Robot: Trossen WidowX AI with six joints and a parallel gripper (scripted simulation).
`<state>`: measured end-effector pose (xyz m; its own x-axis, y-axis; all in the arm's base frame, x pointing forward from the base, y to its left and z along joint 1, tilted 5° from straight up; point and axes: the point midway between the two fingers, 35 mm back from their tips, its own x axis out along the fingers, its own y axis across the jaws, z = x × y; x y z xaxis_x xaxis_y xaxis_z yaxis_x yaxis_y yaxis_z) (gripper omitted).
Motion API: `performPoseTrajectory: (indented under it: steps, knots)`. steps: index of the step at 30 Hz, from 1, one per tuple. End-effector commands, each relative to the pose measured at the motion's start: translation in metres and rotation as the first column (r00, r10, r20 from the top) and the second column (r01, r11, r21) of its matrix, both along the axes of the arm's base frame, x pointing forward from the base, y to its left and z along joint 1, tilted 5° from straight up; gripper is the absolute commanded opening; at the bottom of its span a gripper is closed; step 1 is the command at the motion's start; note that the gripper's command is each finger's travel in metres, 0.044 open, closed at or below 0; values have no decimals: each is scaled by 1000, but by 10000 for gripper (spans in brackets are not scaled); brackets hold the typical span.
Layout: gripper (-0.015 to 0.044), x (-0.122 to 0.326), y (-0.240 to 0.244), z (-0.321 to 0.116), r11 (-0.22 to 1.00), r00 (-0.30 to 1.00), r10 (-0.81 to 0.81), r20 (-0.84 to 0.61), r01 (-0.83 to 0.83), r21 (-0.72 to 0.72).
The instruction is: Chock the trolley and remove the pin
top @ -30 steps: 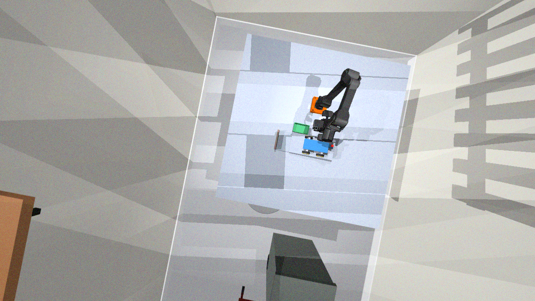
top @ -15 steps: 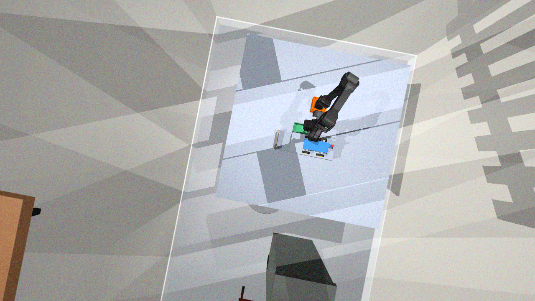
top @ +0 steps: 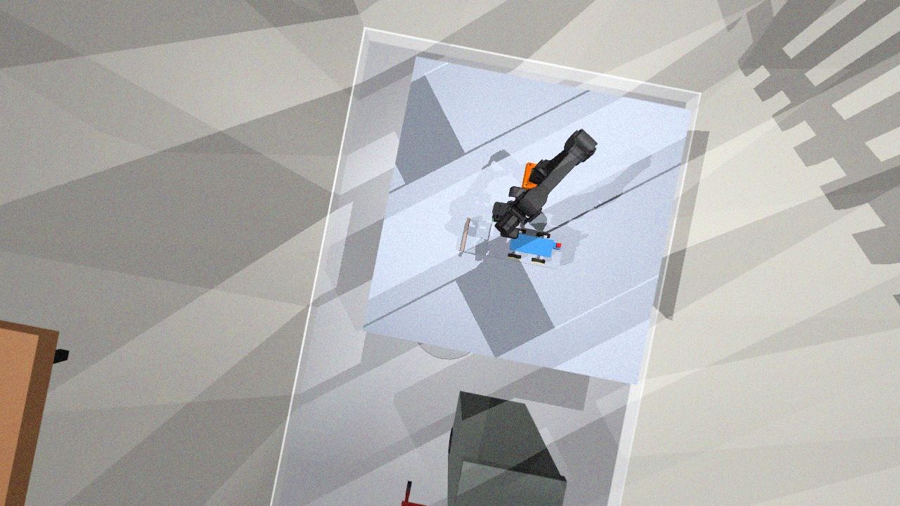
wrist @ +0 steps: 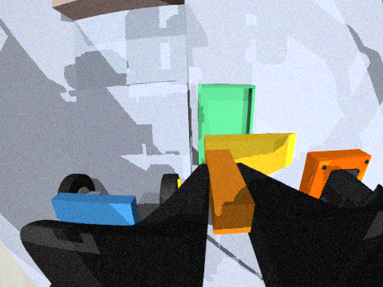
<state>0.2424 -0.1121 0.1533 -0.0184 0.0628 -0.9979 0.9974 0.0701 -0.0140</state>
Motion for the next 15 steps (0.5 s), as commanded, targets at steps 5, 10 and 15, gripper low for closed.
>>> performPoseTrajectory:
  steps: [5,10,15]
  knots:
    - [0,11,-32,-6,1000,1000,4,-3,-4,-5]
    - [0,12,-37,-7,999,999,-43,-7,42,-4]
    - [0,13,-38,-7,977,977,-212,-24,213,1]
